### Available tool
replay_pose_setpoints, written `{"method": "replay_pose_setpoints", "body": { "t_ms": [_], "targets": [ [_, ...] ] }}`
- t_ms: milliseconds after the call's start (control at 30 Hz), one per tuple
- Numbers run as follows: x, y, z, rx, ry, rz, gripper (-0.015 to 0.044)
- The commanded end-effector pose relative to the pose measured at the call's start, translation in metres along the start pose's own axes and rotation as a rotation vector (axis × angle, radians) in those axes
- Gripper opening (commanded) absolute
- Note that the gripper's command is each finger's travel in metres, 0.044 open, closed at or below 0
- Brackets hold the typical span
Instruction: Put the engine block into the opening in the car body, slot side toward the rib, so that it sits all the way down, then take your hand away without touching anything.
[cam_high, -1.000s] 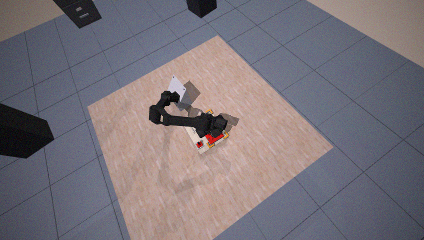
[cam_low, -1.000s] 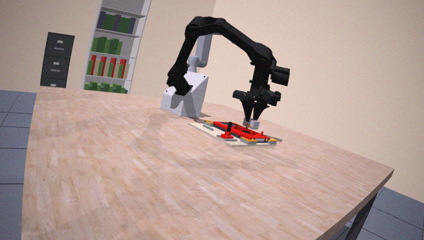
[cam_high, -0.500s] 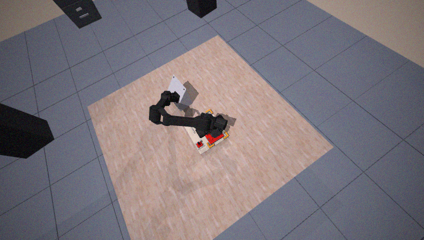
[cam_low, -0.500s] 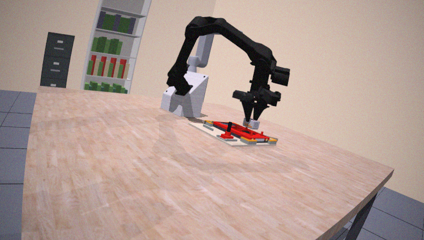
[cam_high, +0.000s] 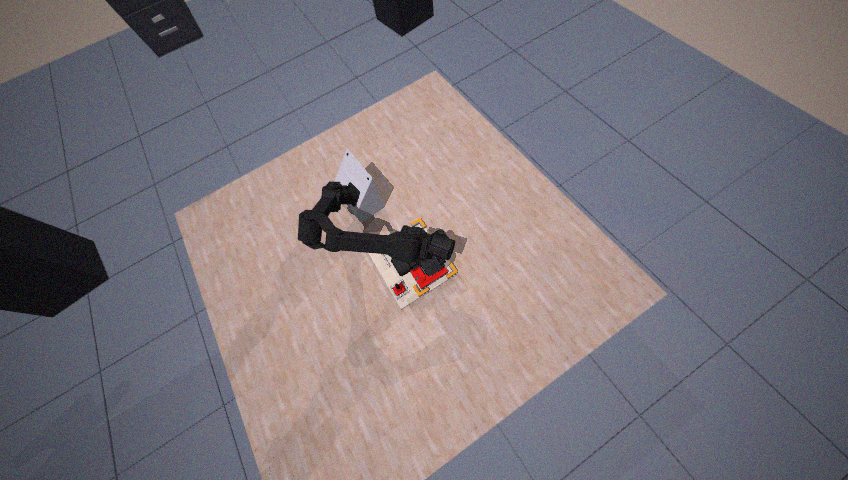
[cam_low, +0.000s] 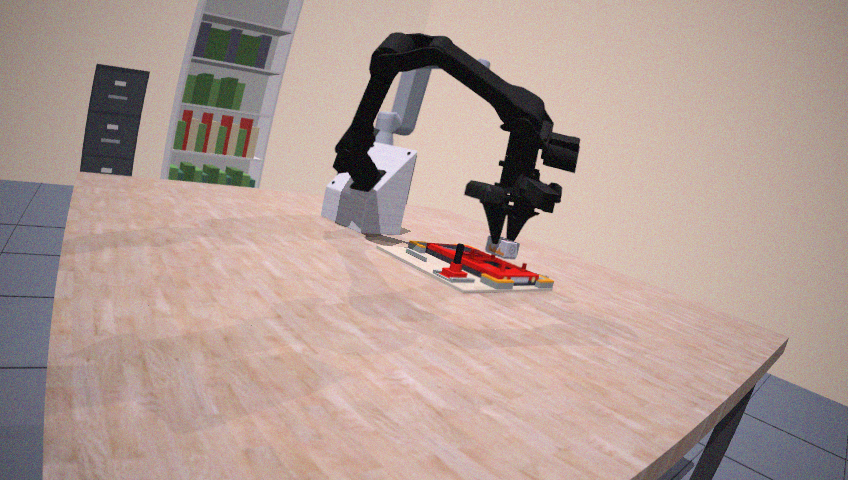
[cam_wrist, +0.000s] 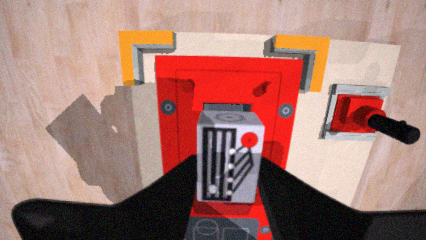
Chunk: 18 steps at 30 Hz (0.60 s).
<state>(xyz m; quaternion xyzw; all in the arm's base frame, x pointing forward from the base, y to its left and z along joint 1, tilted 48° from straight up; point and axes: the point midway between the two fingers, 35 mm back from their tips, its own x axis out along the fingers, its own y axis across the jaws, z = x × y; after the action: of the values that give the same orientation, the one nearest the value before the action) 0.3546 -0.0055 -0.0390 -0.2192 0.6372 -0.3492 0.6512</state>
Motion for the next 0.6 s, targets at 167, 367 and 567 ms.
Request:
{"method": "replay_pose_setpoints", "body": {
  "t_ms": [167,367,567],
  "targets": [
    [0.0014,0.0005,-0.0010,0.001,0.003,0.000,0.0160],
    [0.0015,0.0004,-0.0010,-0.016,0.003,0.000,0.0160],
    [0.0017,0.0003,-0.0009,-0.013,0.003,0.000,0.0160]
  ]
}}
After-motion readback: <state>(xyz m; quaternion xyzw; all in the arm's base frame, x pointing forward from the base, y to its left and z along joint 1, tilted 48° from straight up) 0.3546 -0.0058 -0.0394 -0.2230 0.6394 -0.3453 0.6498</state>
